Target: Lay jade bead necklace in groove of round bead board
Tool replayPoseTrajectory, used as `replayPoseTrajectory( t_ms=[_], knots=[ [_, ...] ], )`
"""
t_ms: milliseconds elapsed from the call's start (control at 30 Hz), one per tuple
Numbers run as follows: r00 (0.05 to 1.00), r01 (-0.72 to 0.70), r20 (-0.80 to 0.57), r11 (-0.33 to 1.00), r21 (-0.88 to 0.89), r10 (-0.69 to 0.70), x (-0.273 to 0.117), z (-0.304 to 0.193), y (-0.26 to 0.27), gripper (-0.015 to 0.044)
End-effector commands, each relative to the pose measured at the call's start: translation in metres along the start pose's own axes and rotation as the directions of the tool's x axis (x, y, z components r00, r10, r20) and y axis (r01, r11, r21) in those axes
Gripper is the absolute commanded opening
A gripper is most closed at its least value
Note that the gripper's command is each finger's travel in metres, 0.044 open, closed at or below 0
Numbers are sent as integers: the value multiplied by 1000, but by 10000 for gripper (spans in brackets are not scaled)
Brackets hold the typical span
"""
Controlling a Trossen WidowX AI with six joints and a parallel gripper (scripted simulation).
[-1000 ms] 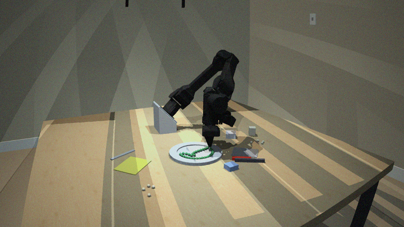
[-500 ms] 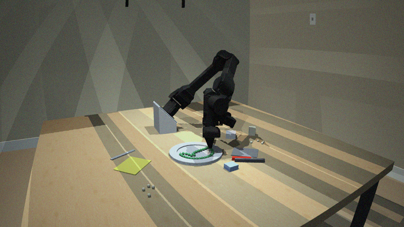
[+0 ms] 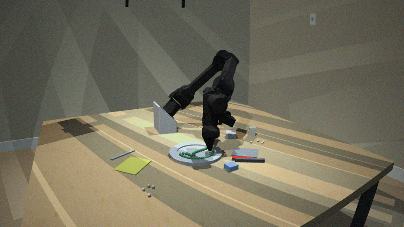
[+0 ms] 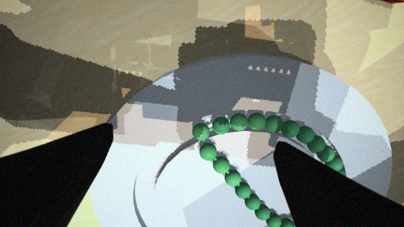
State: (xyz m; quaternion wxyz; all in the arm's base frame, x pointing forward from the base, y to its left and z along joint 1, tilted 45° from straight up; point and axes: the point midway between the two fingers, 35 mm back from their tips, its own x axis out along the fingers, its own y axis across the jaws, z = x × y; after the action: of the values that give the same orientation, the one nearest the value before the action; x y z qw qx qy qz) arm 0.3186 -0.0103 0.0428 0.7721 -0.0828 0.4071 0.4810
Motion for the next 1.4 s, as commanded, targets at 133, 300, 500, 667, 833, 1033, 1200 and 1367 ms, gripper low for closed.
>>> replayPoseTrajectory(
  t_ms=[133, 300, 500, 667, 833, 1033, 1200, 1367],
  knots=[
    [1000, 2, 2, 1000, -5, -2, -2, 1, -1, 440],
    [1000, 2, 2, 1000, -5, -2, -2, 1, -1, 440],
    [1000, 2, 2, 1000, -5, -2, -2, 1, -1, 440],
    [1000, 3, 0, 997, -77, -3, -18, -4, -5, 335],
    [1000, 3, 0, 989, -148, -3, -34, -9, -8, 204],
    [1000, 3, 1, 989, -148, -3, -18, -9, -8, 120],
    [1000, 17, 4, 987, -158, -16, -24, -6, -10, 120],
    [1000, 14, 3, 988, -156, -13, -17, -6, -10, 120]
  ],
)
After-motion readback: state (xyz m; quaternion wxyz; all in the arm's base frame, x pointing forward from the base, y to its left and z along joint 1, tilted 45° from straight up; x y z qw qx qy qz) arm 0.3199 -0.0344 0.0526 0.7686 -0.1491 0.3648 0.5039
